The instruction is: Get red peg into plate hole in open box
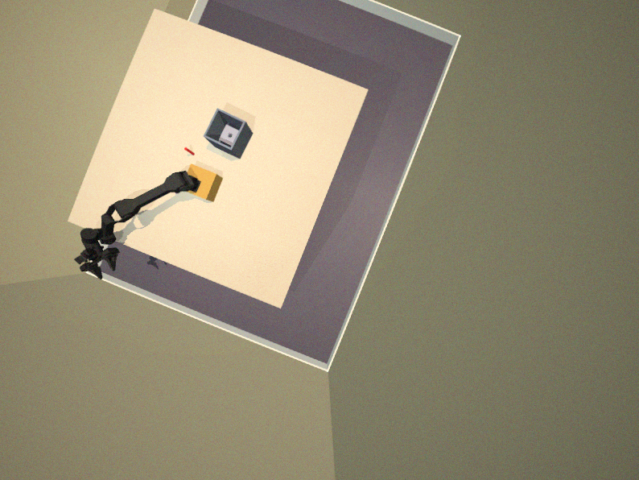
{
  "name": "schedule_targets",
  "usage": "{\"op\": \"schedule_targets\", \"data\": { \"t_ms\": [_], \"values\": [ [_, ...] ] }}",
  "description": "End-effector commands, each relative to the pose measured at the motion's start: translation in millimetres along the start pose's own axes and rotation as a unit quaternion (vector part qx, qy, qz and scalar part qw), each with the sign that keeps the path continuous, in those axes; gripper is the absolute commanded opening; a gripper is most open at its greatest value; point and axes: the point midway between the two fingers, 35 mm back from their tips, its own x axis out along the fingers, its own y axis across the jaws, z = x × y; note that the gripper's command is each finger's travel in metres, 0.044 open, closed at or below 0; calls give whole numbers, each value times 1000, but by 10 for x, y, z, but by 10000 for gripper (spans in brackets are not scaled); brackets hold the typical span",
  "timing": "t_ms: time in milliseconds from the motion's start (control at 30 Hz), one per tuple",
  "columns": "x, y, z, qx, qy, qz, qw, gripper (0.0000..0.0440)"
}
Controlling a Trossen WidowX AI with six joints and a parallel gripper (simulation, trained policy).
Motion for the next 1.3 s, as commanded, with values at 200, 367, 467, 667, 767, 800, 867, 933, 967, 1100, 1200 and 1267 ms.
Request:
{"op": "schedule_targets", "data": {
  "t_ms": [200, 367, 467, 667, 767, 800, 867, 933, 967, 1100, 1200, 1267],
  "values": [
    [-465, -207, 194, 84, -45, -76, 993, 440],
    [-859, -344, 331, 140, -79, -133, 978, 440],
    [-1107, -410, 398, 172, -99, -166, 966, 440],
    [-1624, -504, 492, 233, -143, -232, 933, 440],
    [-1894, -530, 526, 261, -166, -265, 913, 440],
    [-1986, -535, 536, 270, -173, -275, 906, 440],
    [-2172, -541, 552, 288, -189, -297, 891, 440],
    [-2361, -540, 566, 304, -204, -318, 875, 440],
    [-2457, -537, 571, 312, -212, -328, 866, 440],
    [-2846, -505, 585, 342, -244, -368, 829, 440],
    [-3142, -460, 587, 362, -268, -398, 799, 440],
    [-3341, -420, 585, 374, -284, -417, 778, 440]
  ]
}}
